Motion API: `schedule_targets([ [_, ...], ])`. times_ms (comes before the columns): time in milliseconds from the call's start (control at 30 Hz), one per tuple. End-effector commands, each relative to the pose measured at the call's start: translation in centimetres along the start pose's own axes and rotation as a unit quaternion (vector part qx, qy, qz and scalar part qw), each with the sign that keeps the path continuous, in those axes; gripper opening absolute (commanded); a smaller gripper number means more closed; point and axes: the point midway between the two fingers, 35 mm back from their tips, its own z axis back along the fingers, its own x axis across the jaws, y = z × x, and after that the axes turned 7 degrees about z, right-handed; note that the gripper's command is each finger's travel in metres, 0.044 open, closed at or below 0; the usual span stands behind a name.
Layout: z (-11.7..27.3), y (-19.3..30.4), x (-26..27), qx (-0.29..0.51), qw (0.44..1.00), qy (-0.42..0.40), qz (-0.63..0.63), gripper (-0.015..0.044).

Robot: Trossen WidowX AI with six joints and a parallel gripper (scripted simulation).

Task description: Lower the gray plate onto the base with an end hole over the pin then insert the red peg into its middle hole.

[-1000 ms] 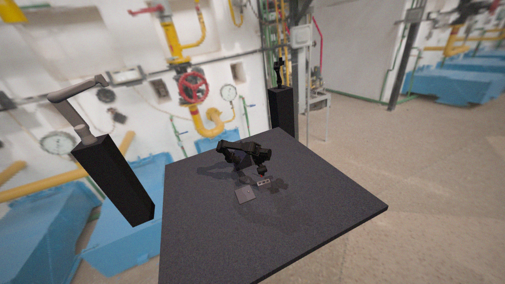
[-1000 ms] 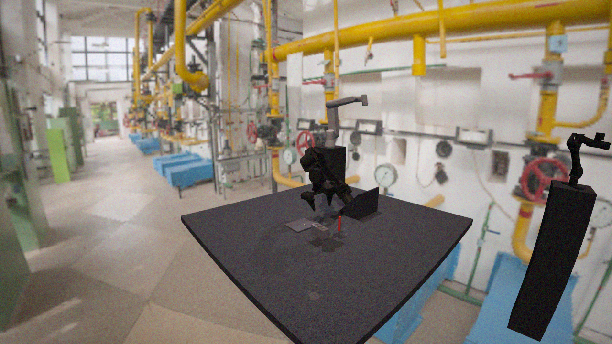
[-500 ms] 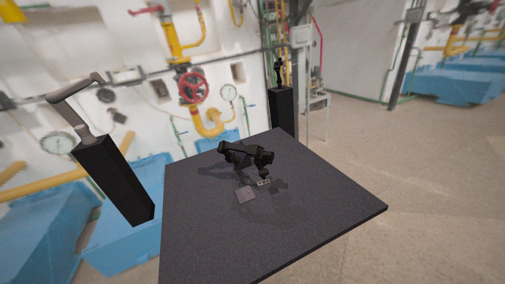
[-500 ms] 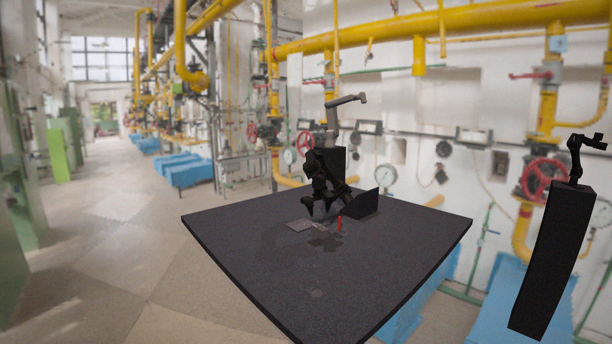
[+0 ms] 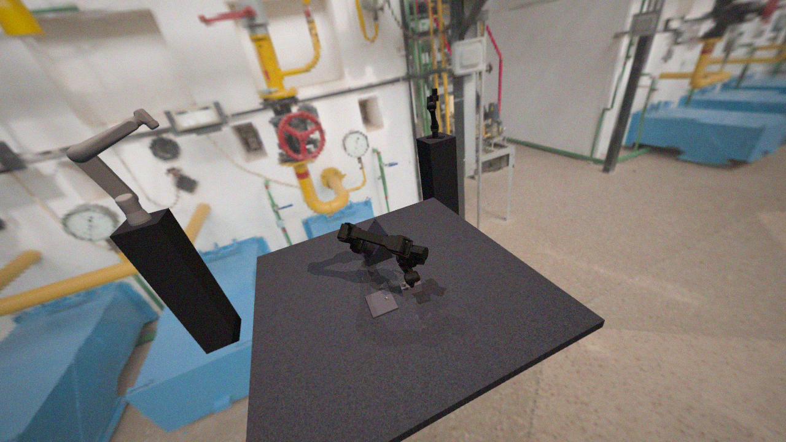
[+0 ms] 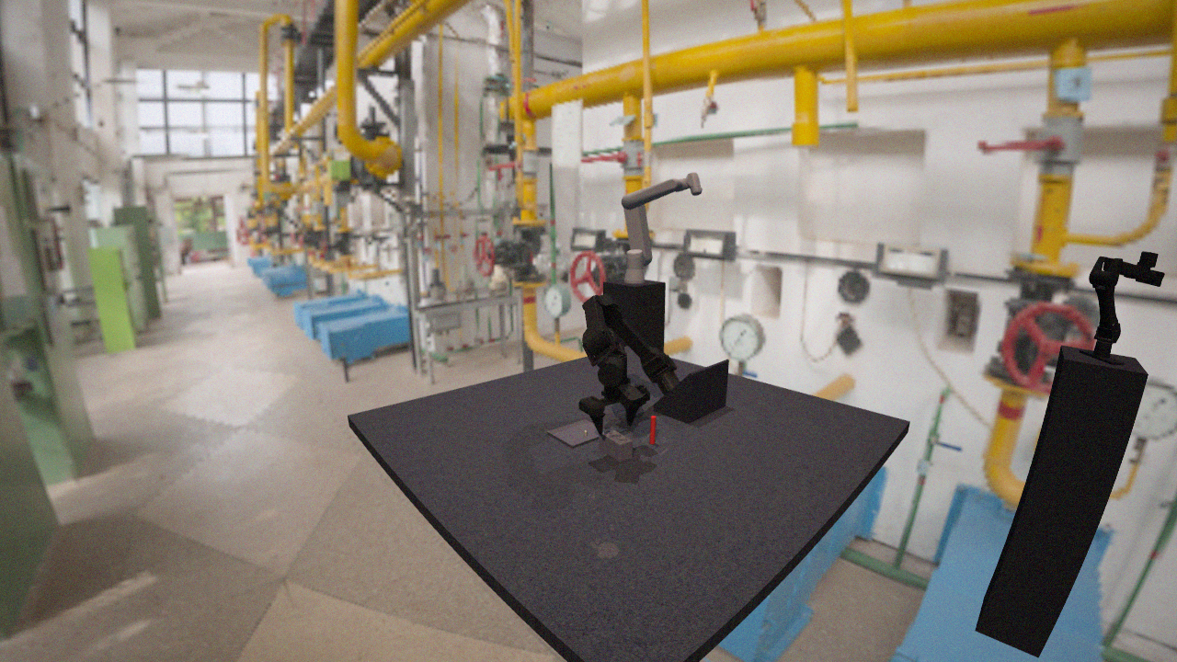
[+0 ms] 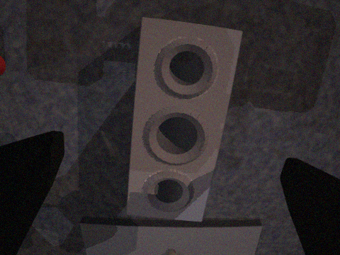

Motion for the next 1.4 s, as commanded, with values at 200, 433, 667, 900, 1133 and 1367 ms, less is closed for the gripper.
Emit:
schedule_targets([
  [200,-1.5,-0.1,-0.1,0.001,1.0,0.003,0.003,0.044],
  [433,-2.7,-0.1,-0.1,0.001,1.0,0.003,0.003,0.044],
  [667,-3.8,-0.1,-0.1,0.002,1.0,0.003,0.002,0.044],
  [900,-4.9,-0.1,-0.1,0.002,1.0,0.003,0.002,0.044],
  [1133,-6.0,0.0,0.0,0.003,1.0,0.003,0.002,0.044],
  [1367,-6.1,0.0,0.0,0.003,1.0,0.003,0.002,0.0309],
])
